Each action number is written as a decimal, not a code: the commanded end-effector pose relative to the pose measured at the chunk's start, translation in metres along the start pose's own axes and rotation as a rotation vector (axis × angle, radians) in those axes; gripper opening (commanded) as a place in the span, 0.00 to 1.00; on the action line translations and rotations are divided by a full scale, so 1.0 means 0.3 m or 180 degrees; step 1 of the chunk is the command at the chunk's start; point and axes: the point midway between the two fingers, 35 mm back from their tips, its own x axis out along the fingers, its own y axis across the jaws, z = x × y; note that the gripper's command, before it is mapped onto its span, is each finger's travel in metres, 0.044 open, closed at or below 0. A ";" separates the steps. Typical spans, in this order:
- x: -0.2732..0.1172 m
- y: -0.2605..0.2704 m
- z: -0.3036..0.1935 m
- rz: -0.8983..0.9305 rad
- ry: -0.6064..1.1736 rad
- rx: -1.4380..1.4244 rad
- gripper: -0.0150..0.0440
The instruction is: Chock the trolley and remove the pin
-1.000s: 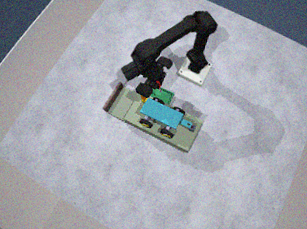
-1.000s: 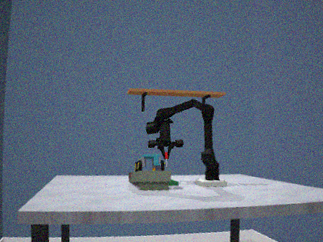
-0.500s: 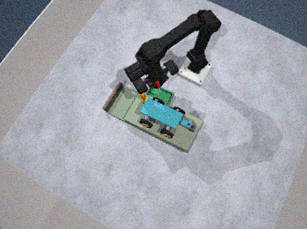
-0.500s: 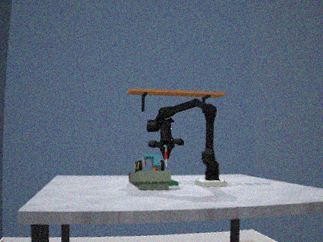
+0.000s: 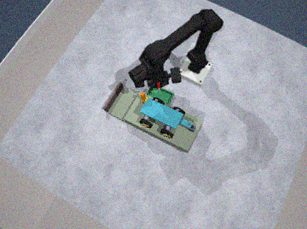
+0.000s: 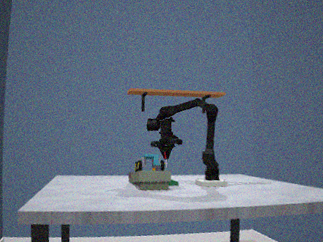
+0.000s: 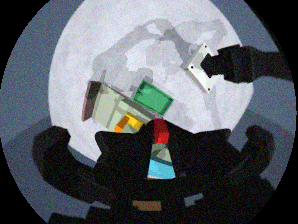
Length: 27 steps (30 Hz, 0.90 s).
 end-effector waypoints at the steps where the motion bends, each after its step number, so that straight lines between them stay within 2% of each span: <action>1: 0.003 -0.006 0.002 0.0070 -0.0058 0.0435 0.25; 14: 0.001 -0.011 -0.005 0.0299 -0.0131 0.1646 0.25; 27: 0.030 -0.019 0.013 0.0310 -0.0135 0.1708 0.25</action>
